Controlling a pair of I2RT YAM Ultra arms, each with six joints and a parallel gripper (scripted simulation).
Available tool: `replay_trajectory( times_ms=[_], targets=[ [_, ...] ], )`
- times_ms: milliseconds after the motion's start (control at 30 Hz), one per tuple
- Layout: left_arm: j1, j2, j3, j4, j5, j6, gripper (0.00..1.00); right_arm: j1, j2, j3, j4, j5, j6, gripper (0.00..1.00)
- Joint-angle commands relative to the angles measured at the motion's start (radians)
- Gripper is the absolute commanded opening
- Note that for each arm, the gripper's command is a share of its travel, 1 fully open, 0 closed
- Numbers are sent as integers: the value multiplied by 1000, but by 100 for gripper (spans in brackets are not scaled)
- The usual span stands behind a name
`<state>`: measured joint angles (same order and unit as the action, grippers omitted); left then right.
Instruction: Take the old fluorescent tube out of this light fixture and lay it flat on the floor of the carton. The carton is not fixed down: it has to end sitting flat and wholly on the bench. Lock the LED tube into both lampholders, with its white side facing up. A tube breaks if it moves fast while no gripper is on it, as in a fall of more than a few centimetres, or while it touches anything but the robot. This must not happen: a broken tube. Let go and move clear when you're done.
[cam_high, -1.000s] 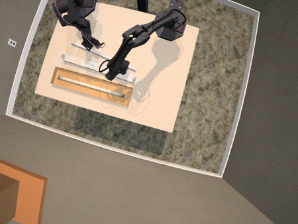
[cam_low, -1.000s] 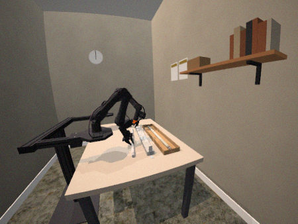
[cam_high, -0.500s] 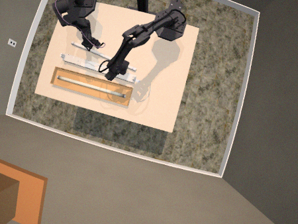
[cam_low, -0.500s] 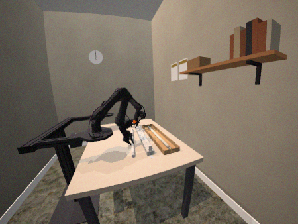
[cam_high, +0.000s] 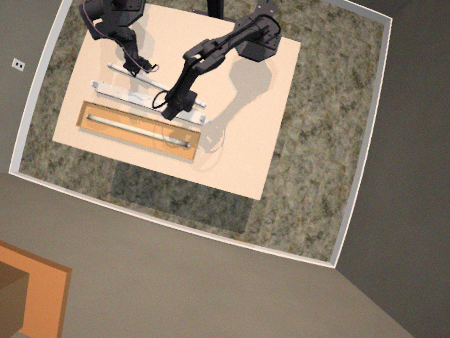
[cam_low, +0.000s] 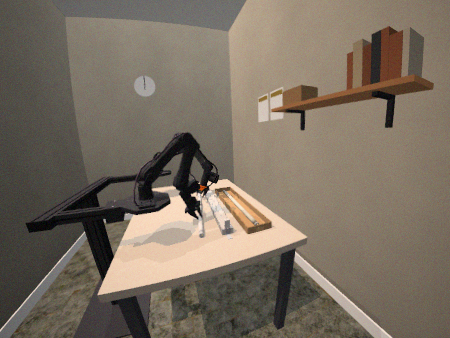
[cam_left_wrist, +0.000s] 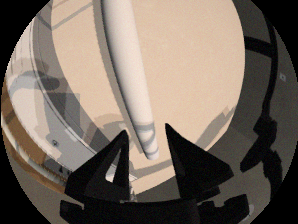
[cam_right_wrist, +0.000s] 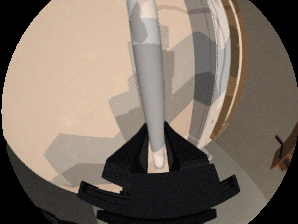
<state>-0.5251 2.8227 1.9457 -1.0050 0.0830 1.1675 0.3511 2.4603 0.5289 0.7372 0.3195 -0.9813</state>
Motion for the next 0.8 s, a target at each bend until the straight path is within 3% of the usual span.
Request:
replay_trajectory(
  times_ms=[0,167,367,500,533,767],
  targets=[
    [-10,17,-22,50,19,-8,49,0,-28,-19,18,18,0,11],
    [-10,-18,25,12,19,0,49,0,-28,-19,18,18,0,11],
    [-5,28,-31,43,18,2,49,0,-28,-19,18,18,0,11],
    [-5,-1,14,27,18,0,49,0,-28,-19,18,18,0,11],
    [-5,-9,17,24,18,1,11,0,-28,-19,18,18,0,11],
    [-5,-9,17,23,18,1,11,0,-28,-19,18,18,0,11]
  ],
)
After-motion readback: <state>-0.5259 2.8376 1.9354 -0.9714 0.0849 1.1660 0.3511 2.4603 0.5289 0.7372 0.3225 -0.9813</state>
